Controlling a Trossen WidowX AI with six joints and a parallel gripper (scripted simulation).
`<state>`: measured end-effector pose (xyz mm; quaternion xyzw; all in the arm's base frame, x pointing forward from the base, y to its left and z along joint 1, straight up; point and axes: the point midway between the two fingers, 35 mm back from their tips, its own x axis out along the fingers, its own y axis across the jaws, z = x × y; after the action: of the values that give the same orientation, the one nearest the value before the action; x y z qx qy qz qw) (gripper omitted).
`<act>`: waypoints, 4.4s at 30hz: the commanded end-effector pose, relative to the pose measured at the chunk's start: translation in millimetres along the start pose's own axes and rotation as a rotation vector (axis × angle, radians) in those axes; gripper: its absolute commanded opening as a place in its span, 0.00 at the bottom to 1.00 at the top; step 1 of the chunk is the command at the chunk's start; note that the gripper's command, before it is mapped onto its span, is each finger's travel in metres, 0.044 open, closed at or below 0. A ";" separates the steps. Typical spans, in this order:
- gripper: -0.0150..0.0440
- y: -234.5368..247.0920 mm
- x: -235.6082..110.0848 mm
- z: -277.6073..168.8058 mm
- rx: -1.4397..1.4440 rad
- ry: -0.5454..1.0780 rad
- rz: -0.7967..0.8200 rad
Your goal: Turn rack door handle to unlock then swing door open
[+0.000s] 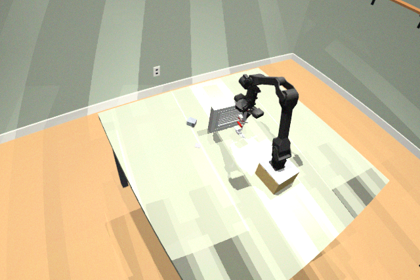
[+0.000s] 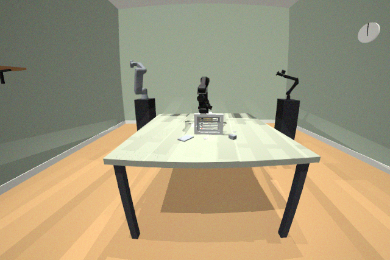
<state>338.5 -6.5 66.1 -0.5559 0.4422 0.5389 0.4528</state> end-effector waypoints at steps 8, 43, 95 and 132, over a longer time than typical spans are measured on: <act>0.29 -0.1 0.3 0.5 -0.003 -0.003 0.000; 0.27 31.8 0.4 22.9 0.564 -0.004 0.004; 0.27 83.3 0.1 119.6 1.292 -0.007 0.014; 0.27 76.2 -1.4 196.9 1.783 -0.008 0.021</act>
<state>223.1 163.8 63.3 -0.0097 0.6996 0.0199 0.7142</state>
